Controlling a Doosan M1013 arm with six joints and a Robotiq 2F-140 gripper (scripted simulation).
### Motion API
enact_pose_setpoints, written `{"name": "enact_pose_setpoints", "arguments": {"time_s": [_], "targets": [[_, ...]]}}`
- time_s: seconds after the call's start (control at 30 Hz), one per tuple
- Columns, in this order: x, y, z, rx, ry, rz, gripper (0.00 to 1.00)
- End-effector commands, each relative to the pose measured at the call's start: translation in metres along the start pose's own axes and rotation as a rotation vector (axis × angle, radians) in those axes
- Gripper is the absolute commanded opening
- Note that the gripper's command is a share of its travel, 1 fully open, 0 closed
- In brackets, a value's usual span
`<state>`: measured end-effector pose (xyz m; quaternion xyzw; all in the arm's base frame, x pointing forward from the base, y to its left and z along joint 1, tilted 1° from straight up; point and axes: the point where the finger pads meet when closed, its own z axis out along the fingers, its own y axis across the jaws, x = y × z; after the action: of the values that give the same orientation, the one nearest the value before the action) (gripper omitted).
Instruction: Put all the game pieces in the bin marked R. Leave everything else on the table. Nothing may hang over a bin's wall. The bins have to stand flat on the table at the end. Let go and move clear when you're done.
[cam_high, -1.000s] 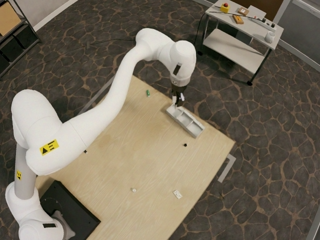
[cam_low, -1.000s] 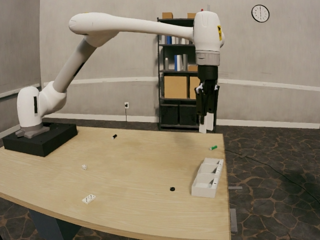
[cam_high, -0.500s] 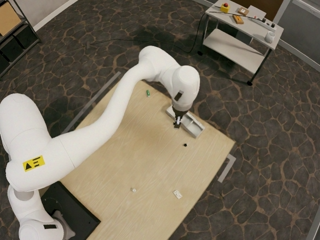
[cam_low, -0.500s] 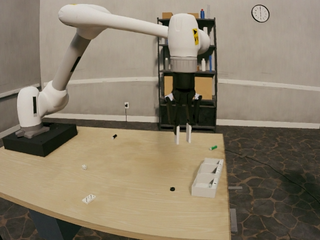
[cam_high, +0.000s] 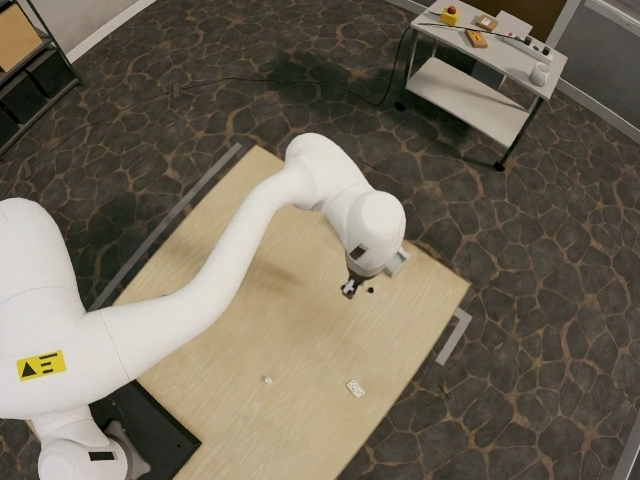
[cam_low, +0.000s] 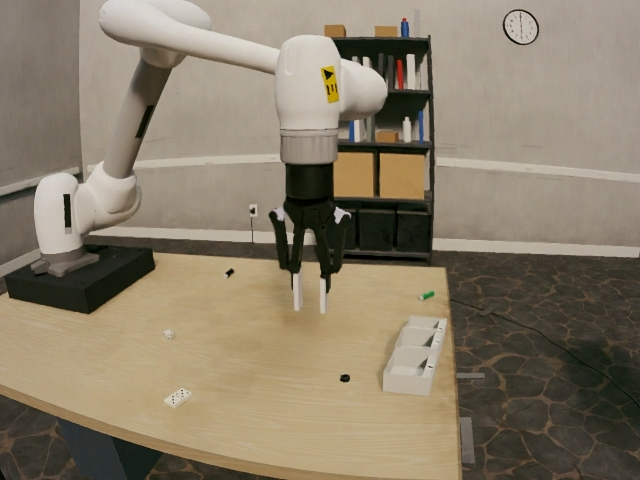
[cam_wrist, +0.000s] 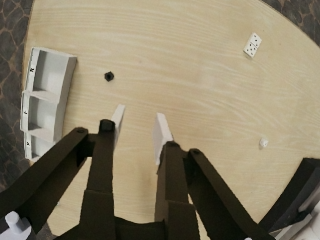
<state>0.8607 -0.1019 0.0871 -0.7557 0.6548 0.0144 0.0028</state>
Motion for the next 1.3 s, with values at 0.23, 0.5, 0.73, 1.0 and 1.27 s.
{"name": "enact_pose_setpoints", "arguments": {"time_s": [0.23, 0.5, 0.73, 1.0, 1.27], "targets": [[0.05, 0.059, 0.016, 0.018, 0.014, 0.267, 0.32], [0.091, 0.109, 0.031, 0.018, 0.015, 0.267, 0.32], [0.117, 0.14, 0.04, 0.018, 0.015, 0.267, 0.32], [0.159, 0.19, 0.055, 0.017, 0.015, 0.267, 0.32], [0.173, 0.206, 0.058, 0.017, 0.015, 0.267, 0.32]]}}
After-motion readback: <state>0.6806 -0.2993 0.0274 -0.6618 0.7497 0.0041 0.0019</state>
